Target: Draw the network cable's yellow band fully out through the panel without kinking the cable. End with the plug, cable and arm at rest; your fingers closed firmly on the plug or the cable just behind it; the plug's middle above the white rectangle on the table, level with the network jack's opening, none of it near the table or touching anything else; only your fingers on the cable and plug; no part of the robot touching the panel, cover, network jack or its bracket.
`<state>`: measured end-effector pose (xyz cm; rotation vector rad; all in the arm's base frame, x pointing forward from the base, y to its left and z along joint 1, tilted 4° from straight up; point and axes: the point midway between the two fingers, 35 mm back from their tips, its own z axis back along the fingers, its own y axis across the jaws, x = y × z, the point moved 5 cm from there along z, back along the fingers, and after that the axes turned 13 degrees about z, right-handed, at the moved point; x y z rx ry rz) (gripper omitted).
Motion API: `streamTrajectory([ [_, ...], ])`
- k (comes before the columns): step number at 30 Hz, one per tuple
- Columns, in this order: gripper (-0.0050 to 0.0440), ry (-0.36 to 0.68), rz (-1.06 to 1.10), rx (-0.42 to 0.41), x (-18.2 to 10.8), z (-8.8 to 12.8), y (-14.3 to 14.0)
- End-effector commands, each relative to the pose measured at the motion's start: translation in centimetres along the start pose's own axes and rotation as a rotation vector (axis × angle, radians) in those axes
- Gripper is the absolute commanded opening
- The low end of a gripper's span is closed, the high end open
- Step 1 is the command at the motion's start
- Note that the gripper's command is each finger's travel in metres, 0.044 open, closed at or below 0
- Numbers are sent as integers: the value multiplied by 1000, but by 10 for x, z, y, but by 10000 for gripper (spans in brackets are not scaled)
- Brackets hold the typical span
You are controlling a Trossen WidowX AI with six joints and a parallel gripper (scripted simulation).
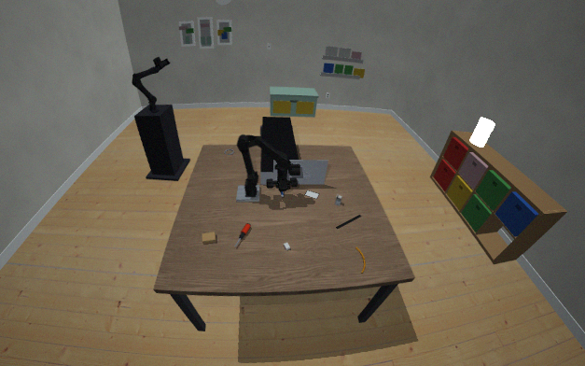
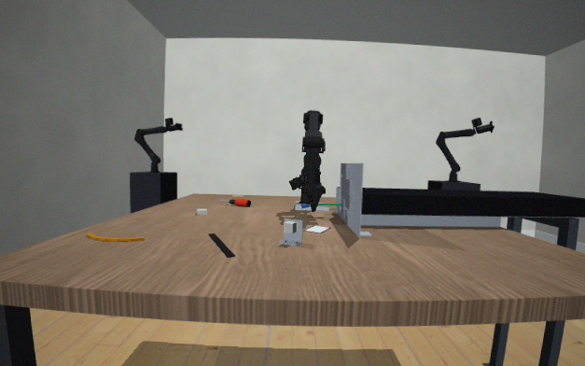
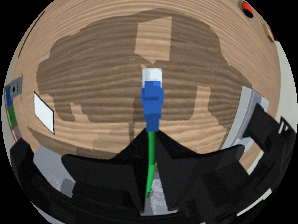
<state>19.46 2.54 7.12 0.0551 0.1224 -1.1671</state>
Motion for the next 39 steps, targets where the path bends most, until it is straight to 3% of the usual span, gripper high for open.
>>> streamTrajectory([
  [1,-50,-79,-34,1,24,7,-2],
  [39,-50,-84,-38,-5,104,12,-28],
])
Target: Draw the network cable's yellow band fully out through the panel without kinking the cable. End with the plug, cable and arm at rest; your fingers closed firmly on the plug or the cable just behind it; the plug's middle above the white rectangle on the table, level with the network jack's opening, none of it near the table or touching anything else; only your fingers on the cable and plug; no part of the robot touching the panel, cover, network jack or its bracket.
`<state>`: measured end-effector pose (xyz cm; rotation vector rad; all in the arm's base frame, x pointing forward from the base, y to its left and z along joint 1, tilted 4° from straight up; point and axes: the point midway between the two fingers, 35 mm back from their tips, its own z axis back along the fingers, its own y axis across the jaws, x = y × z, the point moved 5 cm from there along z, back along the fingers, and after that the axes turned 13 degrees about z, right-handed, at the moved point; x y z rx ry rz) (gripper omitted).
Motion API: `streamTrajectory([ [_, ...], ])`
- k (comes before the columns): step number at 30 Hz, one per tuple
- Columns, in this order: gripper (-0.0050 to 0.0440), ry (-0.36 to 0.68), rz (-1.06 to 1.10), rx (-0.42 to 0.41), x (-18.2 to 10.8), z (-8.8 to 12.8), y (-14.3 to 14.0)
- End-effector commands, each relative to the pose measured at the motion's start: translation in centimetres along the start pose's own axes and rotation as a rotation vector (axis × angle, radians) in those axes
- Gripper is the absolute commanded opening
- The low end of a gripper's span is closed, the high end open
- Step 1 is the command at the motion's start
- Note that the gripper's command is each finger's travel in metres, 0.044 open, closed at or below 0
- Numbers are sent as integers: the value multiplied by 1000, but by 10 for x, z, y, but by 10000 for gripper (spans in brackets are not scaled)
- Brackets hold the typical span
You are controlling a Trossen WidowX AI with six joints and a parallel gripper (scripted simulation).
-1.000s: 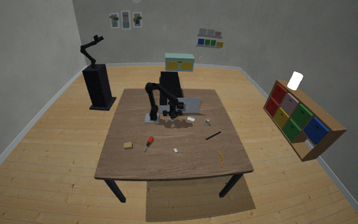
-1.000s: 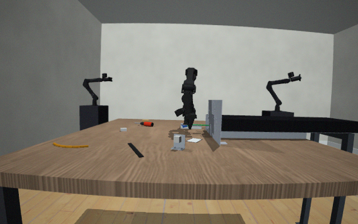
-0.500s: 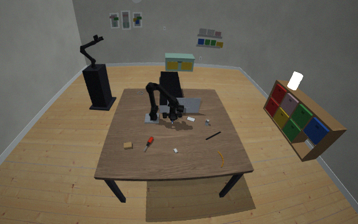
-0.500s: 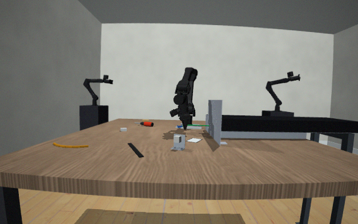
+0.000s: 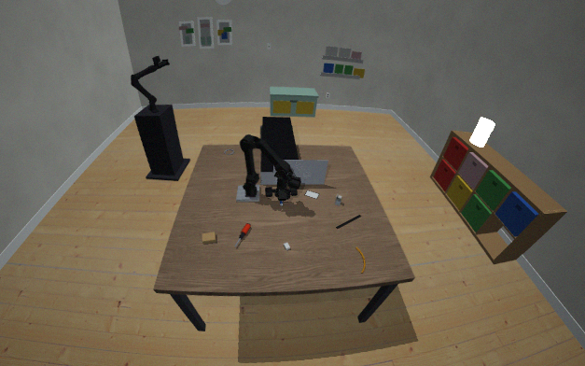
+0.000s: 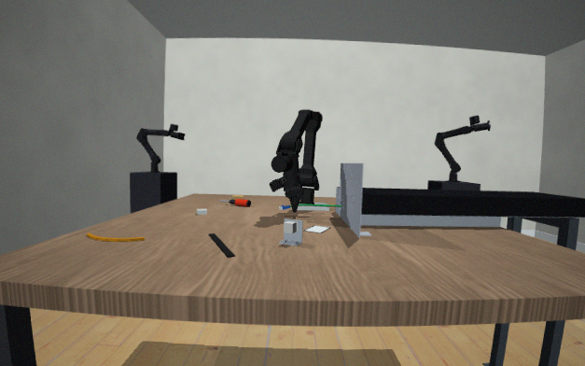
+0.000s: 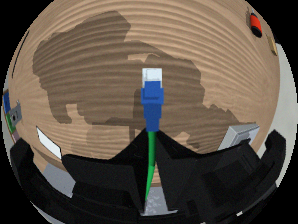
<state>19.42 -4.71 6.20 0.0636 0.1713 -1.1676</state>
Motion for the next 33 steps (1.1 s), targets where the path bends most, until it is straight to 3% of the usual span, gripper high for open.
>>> streamTrajectory([
  [1,-50,-127,-36,14,38,16,0],
  [33,-50,-131,-36,11,105,24,-22],
])
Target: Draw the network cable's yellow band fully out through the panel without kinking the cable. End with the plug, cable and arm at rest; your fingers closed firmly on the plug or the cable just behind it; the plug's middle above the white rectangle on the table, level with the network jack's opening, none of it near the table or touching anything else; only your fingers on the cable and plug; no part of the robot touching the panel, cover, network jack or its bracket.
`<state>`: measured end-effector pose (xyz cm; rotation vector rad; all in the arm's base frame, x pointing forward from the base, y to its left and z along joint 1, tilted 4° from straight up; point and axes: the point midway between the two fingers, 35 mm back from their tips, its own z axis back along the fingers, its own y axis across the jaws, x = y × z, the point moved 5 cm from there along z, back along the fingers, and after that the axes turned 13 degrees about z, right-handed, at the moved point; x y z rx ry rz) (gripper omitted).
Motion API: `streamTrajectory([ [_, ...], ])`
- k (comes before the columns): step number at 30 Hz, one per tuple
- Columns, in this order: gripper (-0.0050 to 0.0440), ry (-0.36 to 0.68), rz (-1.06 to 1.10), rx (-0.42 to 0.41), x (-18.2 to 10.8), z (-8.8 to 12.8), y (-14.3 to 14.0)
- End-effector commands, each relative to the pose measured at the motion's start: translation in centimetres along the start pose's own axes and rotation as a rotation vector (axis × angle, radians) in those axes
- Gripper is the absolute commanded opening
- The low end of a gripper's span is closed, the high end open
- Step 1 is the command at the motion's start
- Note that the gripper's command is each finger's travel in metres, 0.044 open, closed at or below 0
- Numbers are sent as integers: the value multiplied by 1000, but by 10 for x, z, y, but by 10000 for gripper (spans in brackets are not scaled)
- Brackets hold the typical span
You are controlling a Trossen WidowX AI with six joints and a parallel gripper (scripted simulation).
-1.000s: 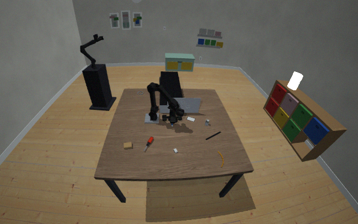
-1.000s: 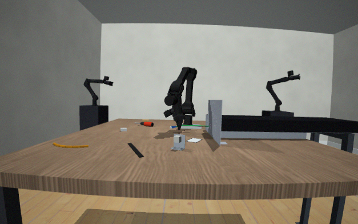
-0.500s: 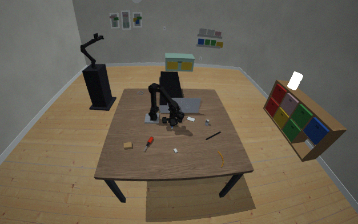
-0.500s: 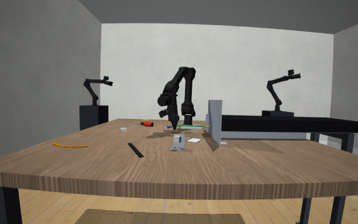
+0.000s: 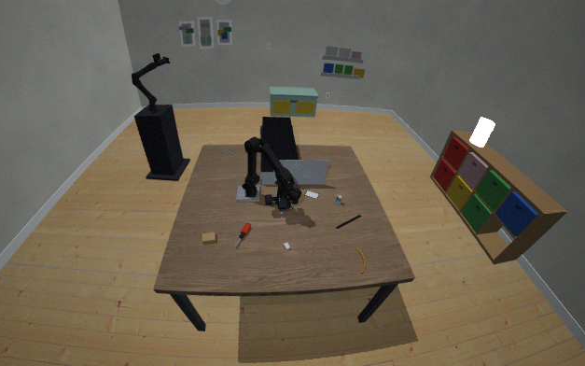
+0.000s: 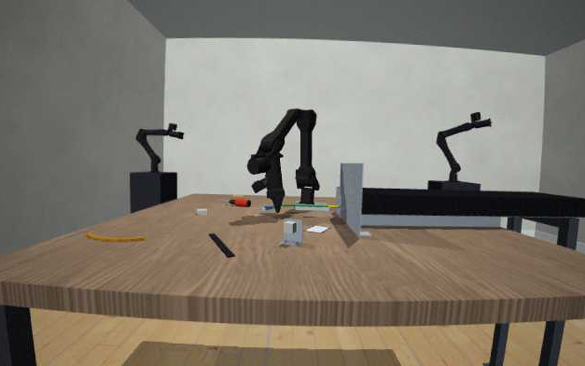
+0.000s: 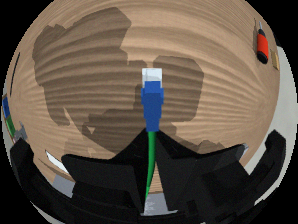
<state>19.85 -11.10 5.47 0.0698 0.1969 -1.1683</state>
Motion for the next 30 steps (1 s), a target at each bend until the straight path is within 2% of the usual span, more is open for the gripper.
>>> streamTrajectory([
  [1,-50,-155,-35,20,46,23,-2],
  [4,-50,-155,-35,20,53,24,-4],
  [6,-50,-81,2,19,28,12,1],
  [8,-50,-50,29,47,16,12,10],
  [10,-50,-50,29,47,16,12,10],
  [24,-50,-167,264,226,17,27,76],
  [30,-50,-169,287,238,16,25,82],
])
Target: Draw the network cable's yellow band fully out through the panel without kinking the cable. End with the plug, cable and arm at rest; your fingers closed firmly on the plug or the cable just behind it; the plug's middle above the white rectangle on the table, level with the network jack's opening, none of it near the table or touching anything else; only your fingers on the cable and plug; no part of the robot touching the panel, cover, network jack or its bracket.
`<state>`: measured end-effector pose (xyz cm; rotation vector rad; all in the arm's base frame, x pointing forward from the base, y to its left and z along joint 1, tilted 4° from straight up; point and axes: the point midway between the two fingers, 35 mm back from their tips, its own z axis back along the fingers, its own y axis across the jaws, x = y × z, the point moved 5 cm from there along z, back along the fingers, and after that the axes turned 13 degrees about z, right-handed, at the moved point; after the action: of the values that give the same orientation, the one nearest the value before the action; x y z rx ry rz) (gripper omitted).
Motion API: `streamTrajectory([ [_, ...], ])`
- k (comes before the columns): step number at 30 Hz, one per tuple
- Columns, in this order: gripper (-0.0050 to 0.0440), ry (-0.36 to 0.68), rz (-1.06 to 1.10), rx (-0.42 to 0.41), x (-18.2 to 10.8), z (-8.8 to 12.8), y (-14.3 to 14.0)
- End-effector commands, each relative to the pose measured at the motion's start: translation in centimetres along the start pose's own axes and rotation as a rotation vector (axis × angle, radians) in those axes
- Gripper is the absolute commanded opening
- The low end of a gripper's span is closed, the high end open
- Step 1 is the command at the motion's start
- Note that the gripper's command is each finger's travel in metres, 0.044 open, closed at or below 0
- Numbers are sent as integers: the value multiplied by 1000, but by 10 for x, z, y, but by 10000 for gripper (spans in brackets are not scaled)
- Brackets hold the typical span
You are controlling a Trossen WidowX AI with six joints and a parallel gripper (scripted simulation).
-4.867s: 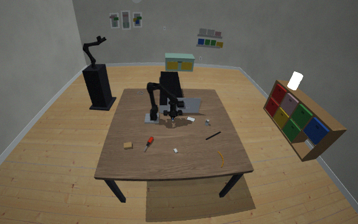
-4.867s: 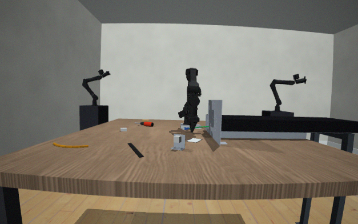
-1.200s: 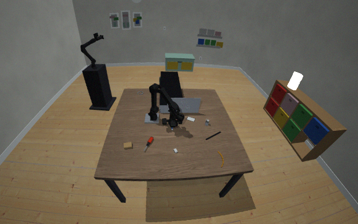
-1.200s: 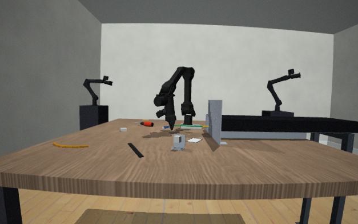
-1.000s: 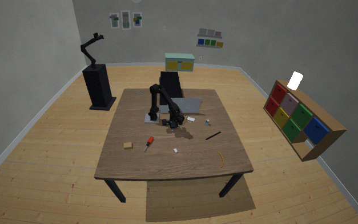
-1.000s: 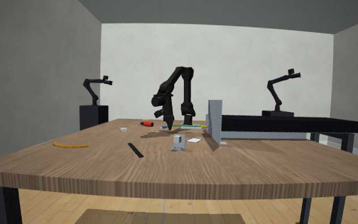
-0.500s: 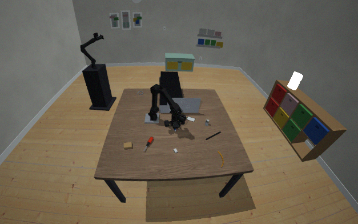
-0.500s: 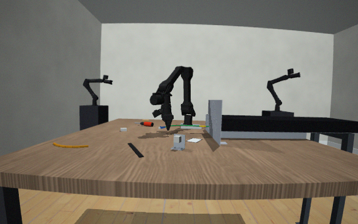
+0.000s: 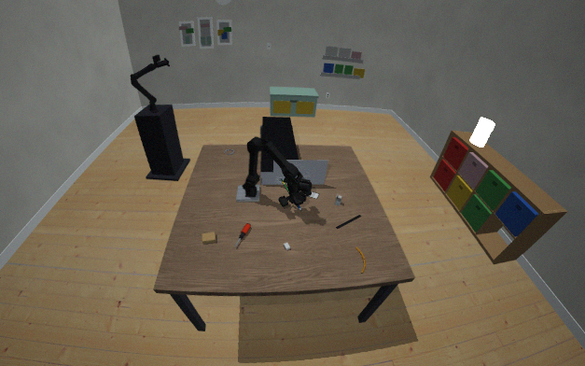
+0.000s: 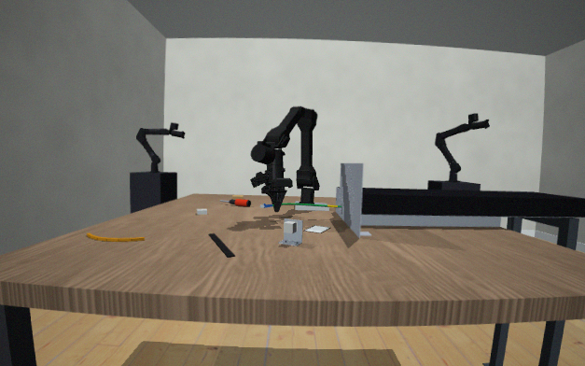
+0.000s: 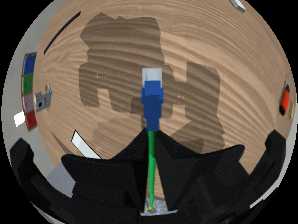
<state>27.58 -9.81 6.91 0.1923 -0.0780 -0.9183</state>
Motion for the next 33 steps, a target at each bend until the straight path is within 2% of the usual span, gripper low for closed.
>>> streamTrajectory([
  [1,-50,-11,20,18,4,1,7],
  [5,-50,-5,64,50,7,0,17],
  [12,-50,25,210,152,11,-9,50],
  [14,-50,25,210,152,11,-9,50],
  [22,-50,54,366,262,12,-18,84],
  [33,-50,75,409,291,10,-21,94],
])
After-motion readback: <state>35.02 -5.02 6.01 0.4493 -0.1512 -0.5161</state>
